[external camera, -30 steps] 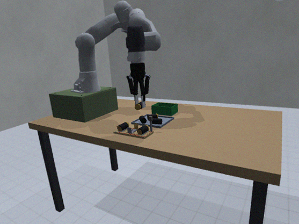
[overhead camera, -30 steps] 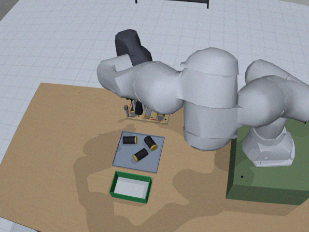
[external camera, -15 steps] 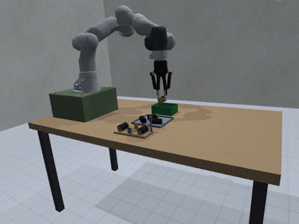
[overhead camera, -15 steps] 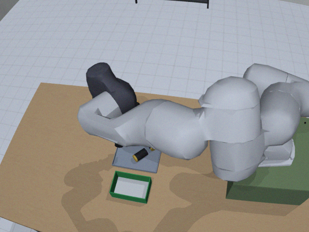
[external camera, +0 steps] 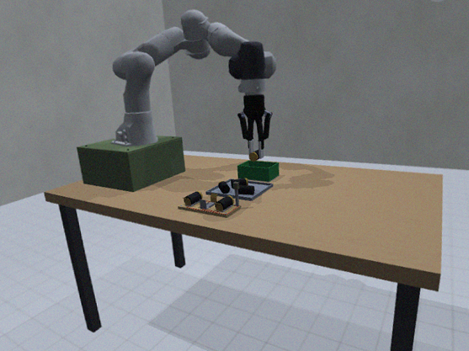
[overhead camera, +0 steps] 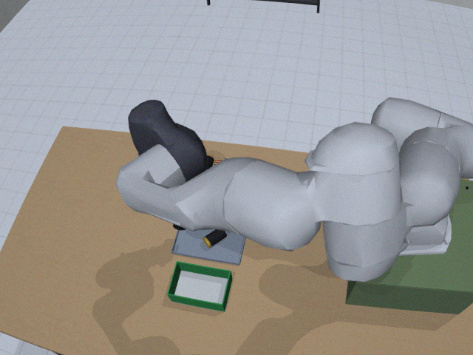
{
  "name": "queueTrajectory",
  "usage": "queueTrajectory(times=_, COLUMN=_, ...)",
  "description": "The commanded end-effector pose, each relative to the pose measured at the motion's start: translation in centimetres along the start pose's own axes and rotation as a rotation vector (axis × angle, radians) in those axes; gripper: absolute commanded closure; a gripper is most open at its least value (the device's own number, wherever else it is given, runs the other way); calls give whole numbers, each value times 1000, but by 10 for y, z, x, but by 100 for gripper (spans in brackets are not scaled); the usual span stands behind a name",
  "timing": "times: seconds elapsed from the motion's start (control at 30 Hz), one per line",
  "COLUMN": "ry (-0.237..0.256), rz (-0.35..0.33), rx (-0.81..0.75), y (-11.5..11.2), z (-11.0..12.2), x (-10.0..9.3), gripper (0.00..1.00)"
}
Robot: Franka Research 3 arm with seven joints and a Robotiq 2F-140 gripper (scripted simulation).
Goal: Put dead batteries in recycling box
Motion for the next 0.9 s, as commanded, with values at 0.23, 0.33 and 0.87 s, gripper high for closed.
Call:
queueTrajectory(times=0.23, ry=-2, rz=3, rx=14, y=2, z=1, x=-1, gripper=84)
queueTrajectory(times=0.33, ry=-2, rz=3, rx=-5, y=2, z=1, x=-1, gripper=84)
queueTrajectory(times=0.87, ry=-2, rz=3, rx=-255, y=2, z=1, x=-1, gripper=84)
Point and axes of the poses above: the point where the finger pads meet when closed, its own x axis out along the fingers, its own z axis across the jaws, y = z × x, the point moved 2 cm from there along -x, back along the fingers, and after that the axes turned 14 degrees about x, right-handed, at the moved point
